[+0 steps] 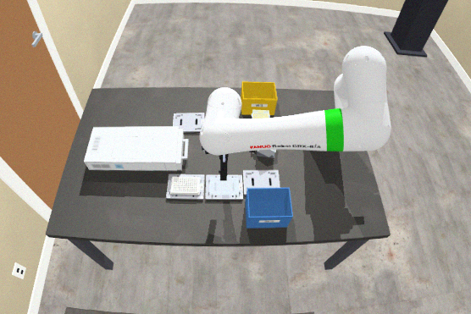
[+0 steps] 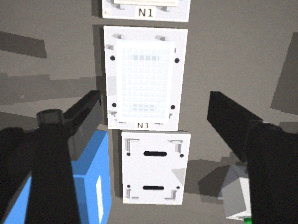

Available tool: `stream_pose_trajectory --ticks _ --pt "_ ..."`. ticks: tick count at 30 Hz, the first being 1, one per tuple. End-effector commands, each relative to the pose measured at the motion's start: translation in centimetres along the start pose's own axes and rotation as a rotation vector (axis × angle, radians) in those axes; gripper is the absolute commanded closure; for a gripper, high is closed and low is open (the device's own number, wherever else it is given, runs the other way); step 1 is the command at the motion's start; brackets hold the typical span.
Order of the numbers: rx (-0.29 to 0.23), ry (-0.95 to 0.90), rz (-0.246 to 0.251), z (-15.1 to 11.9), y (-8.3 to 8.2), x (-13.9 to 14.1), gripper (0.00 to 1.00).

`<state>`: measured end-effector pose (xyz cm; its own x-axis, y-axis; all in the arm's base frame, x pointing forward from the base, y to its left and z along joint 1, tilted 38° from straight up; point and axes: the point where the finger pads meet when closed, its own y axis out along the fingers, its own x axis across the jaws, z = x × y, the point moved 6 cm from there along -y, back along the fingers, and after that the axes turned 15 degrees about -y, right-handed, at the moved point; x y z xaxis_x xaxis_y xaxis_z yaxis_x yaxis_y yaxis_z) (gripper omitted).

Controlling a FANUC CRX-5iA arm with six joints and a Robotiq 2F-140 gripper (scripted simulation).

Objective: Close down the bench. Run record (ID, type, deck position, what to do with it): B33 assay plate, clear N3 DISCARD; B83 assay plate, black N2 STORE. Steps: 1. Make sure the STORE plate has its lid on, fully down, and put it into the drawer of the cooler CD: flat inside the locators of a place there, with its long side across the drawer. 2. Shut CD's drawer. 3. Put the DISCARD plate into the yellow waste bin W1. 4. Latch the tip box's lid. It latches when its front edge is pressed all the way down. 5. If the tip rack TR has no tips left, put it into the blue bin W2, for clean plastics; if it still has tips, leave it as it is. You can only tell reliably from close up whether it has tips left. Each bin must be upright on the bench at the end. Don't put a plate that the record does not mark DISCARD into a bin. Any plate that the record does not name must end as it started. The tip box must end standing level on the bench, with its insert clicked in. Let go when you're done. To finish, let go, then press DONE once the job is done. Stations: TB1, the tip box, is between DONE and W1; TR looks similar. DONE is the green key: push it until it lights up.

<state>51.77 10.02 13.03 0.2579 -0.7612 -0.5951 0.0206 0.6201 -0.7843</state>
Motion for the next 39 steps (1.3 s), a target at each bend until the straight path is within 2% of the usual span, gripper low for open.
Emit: stream_pose_trajectory --ticks 1,11,39 --pt "-0.002 0.027 -0.014 -0.3 -0.2 -1.6 0.30" --pt "-0.002 0.027 -0.014 -0.3 -0.2 -1.6 0.30" --pt "-0.002 0.027 -0.014 -0.3 3.0 -1.5 0.30"
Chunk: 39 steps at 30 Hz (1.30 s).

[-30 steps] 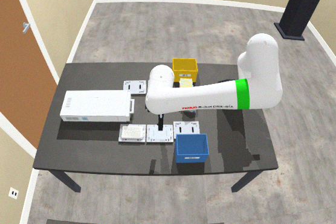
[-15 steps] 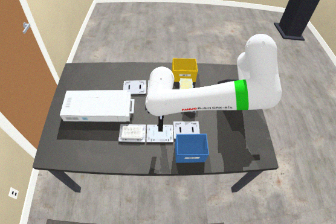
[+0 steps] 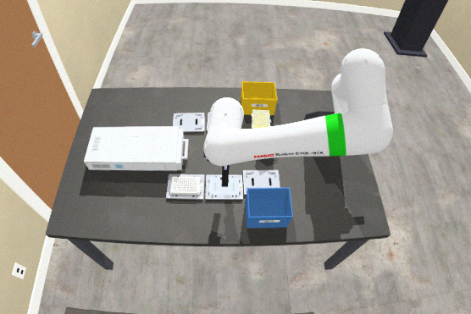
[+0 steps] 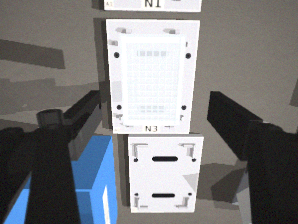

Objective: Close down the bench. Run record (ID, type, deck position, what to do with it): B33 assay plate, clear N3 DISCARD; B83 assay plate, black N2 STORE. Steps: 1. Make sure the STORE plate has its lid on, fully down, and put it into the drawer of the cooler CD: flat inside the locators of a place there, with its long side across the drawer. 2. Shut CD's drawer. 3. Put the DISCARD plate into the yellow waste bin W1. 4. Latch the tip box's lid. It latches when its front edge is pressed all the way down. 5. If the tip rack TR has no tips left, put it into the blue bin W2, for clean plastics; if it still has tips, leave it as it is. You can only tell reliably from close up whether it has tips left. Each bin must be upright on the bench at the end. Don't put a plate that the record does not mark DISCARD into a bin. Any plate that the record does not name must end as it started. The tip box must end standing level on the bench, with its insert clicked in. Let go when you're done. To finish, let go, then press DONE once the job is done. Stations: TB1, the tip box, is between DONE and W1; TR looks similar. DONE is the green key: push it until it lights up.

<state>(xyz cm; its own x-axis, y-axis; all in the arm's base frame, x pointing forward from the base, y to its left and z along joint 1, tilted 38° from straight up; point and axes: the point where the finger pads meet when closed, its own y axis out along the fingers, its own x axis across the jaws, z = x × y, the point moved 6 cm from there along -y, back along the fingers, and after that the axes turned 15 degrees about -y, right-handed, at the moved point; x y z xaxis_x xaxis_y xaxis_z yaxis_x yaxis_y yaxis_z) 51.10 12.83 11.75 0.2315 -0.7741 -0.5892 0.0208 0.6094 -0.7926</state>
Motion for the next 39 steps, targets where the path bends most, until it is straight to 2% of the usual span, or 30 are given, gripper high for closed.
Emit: stream_pose_trajectory --ticks 1,39 --pt "0.001 0.000 -0.001 0.0 0.4 0.0 0.30" --pt "0.001 0.000 -0.001 0.0 4.9 0.0 0.30"
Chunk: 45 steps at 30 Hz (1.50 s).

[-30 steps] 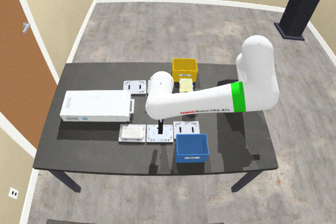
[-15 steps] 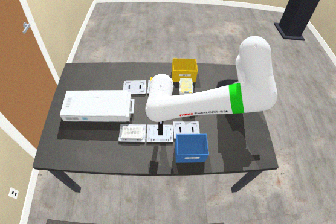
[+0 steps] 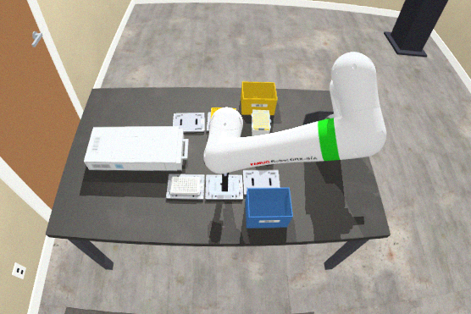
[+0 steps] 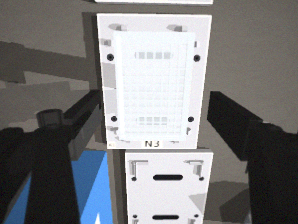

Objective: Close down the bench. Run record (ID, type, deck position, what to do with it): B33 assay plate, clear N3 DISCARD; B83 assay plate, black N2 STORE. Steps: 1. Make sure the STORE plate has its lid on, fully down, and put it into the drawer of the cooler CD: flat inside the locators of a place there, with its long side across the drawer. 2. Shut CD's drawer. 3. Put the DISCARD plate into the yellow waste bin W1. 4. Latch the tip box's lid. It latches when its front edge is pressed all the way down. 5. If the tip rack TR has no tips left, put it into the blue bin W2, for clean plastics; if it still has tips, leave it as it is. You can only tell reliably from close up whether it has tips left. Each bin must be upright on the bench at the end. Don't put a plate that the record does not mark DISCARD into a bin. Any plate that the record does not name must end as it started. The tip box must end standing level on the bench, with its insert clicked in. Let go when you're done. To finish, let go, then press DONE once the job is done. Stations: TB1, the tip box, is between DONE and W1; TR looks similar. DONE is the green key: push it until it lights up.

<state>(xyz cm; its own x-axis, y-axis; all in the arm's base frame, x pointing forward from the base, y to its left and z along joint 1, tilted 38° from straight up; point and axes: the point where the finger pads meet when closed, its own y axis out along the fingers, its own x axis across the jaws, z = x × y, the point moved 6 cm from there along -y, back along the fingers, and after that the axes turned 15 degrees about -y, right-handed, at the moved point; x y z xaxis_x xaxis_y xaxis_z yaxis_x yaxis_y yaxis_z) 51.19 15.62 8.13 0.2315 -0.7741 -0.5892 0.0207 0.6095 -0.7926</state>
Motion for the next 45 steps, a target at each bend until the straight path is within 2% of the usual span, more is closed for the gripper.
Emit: stream_pose_trajectory --ticks 1,24,30,45 --pt "0.001 0.000 -0.001 0.0 0.5 0.0 0.30" --pt "0.001 0.000 -0.001 0.0 3.3 0.0 0.30" --pt "0.001 0.000 -0.001 0.1 3.3 0.0 0.30" --pt "0.001 0.000 -0.001 0.1 5.0 0.0 0.30"
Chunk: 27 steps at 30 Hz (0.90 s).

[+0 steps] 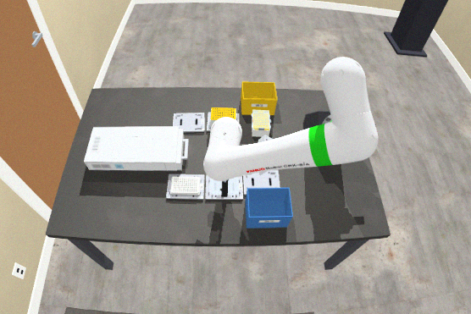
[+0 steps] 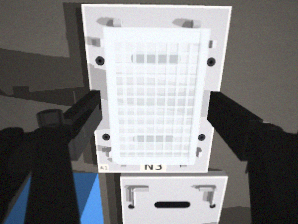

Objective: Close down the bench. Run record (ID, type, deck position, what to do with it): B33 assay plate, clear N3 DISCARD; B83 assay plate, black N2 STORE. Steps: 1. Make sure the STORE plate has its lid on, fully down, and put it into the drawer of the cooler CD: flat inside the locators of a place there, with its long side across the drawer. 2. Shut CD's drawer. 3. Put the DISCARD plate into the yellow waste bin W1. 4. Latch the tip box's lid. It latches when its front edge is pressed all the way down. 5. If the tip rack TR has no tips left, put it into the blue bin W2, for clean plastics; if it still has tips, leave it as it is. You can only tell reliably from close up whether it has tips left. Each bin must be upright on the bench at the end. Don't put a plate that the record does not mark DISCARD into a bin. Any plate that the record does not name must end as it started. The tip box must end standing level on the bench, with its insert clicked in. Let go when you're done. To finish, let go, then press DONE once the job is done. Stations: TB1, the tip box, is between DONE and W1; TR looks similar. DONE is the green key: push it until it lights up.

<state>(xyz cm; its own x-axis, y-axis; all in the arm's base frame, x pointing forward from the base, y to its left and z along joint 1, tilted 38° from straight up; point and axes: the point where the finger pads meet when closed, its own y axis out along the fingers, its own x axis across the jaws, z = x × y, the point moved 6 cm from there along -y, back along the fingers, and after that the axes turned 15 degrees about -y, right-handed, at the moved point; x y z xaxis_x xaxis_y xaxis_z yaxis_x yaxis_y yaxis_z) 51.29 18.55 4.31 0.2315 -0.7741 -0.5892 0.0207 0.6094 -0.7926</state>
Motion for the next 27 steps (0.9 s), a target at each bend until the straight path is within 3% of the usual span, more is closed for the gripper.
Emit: stream_pose_trajectory --ticks 1,27 --pt "0.001 0.000 -0.001 0.06 0.32 0.02 0.30" --pt "0.001 0.000 0.000 0.06 0.46 0.02 0.36"
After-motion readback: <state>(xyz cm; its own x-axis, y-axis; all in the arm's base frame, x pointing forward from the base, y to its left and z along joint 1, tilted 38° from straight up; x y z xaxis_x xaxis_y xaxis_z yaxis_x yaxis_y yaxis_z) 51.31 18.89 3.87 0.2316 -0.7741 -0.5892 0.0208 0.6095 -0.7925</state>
